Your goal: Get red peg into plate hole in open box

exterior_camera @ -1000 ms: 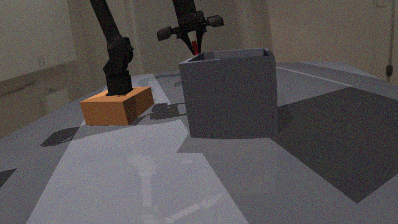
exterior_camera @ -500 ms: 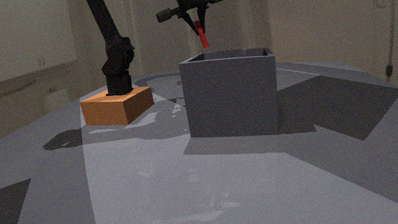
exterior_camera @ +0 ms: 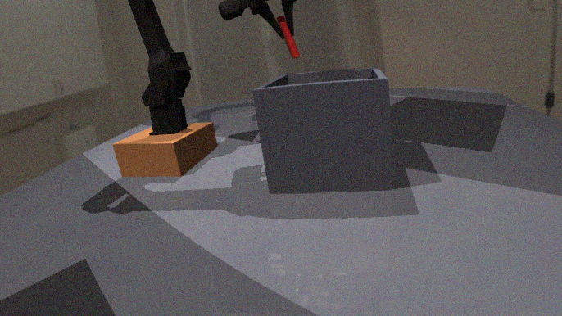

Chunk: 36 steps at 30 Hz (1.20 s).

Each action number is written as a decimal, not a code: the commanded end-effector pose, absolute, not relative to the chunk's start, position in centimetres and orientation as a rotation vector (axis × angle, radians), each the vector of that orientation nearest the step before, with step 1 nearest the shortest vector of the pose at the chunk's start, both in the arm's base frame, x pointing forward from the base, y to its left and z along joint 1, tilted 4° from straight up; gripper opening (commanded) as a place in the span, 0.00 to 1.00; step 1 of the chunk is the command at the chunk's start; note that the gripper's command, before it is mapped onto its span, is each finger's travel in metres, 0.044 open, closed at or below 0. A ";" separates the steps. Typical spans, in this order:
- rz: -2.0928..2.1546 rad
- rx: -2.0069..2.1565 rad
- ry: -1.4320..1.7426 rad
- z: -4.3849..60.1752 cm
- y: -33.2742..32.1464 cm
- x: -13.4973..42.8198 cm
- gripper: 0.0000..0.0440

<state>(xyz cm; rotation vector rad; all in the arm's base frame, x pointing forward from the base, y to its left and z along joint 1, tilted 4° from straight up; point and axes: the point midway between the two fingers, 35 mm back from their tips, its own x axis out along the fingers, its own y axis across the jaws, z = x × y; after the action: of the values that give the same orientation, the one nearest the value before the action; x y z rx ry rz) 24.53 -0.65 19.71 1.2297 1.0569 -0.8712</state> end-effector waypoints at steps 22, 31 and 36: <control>-0.968 1.200 1.073 18.3 -7.3 27.3 0.00; -0.986 1.192 1.098 16.7 -9.3 28.1 0.00; -0.994 1.187 1.116 15.4 -10.2 28.5 0.00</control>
<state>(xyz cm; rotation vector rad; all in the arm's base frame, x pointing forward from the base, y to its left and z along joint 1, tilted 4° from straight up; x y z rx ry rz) 28.27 -9.75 16.18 1.1899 1.0988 -0.9955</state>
